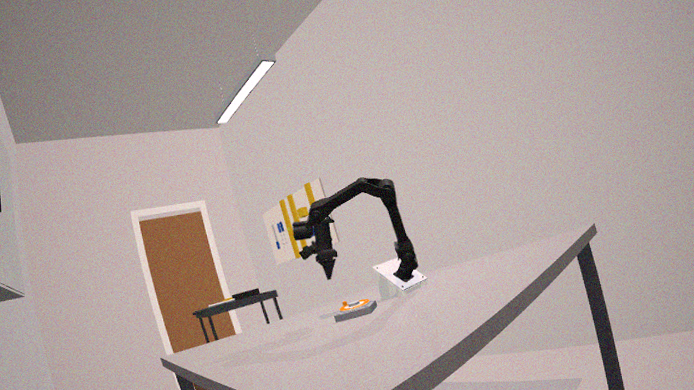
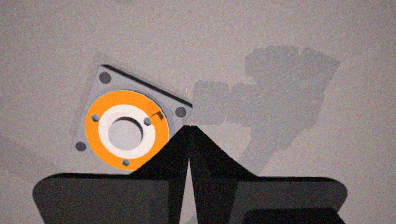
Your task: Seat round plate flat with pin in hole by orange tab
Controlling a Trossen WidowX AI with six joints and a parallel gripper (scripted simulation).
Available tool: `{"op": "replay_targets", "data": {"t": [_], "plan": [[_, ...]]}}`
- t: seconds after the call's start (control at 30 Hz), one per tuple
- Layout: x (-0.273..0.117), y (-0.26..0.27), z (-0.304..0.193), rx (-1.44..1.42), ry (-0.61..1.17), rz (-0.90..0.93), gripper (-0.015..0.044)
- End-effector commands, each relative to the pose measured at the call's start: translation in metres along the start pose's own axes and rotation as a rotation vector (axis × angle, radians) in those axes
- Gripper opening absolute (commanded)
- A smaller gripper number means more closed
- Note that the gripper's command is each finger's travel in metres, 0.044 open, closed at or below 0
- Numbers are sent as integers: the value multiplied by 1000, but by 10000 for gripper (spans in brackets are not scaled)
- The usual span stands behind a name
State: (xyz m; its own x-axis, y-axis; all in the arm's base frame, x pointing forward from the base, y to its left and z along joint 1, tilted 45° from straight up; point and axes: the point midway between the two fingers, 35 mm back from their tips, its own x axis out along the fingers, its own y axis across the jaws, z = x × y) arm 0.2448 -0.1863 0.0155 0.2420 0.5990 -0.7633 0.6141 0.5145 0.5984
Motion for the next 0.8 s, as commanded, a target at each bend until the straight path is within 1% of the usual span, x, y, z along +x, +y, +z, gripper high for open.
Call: {"op": "replay_targets", "data": {"t": [0.0,0.13,0.33,0.67,0.77], "plan": [[35,34,-3,-369,115,15,0],[48,46,-7,-524,161,34,0],[49,45,-8,-524,161,34,0],[93,44,-16,-525,161,36,0],[96,44,-16,-525,161,36,0]]}}
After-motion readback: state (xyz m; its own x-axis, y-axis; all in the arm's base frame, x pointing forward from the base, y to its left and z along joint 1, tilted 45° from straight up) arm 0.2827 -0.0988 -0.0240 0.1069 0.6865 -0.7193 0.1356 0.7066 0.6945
